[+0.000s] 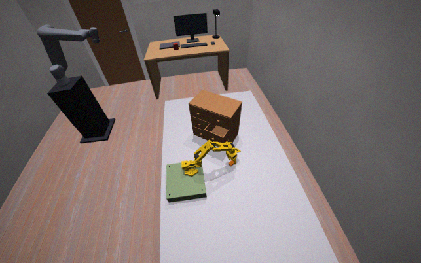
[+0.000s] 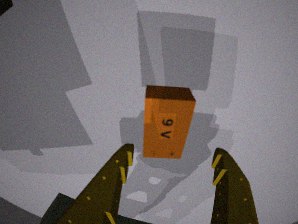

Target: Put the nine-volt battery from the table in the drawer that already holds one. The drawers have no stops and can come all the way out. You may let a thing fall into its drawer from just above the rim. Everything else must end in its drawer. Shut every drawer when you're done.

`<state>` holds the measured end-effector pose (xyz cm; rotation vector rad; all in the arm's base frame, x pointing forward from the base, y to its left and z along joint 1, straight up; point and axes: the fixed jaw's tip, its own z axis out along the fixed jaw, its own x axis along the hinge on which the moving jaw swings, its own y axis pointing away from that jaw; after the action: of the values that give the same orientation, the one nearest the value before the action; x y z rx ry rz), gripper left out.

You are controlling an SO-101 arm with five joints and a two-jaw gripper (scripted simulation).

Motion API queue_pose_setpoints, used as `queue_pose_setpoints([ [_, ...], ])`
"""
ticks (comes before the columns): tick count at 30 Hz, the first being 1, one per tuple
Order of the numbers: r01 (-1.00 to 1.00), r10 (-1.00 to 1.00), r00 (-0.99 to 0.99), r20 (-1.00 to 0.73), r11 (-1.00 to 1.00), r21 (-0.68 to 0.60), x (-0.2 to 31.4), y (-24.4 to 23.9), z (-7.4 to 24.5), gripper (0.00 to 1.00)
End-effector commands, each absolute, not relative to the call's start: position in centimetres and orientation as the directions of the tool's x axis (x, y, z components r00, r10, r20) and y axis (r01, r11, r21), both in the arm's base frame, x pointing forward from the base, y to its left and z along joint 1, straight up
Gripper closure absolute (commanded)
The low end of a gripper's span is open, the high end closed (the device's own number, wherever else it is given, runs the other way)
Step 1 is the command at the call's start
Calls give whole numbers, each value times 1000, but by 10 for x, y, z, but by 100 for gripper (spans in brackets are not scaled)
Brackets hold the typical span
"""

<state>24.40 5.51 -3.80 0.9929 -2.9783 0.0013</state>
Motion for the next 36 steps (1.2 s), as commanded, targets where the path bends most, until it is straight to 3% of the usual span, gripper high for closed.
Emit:
queue_pose_setpoints([
  [1, -601, -601, -800, 1, 800, 0, 246, 55, -50, 70],
  [36, -601, -601, -800, 1, 800, 0, 246, 55, -60, 70],
])
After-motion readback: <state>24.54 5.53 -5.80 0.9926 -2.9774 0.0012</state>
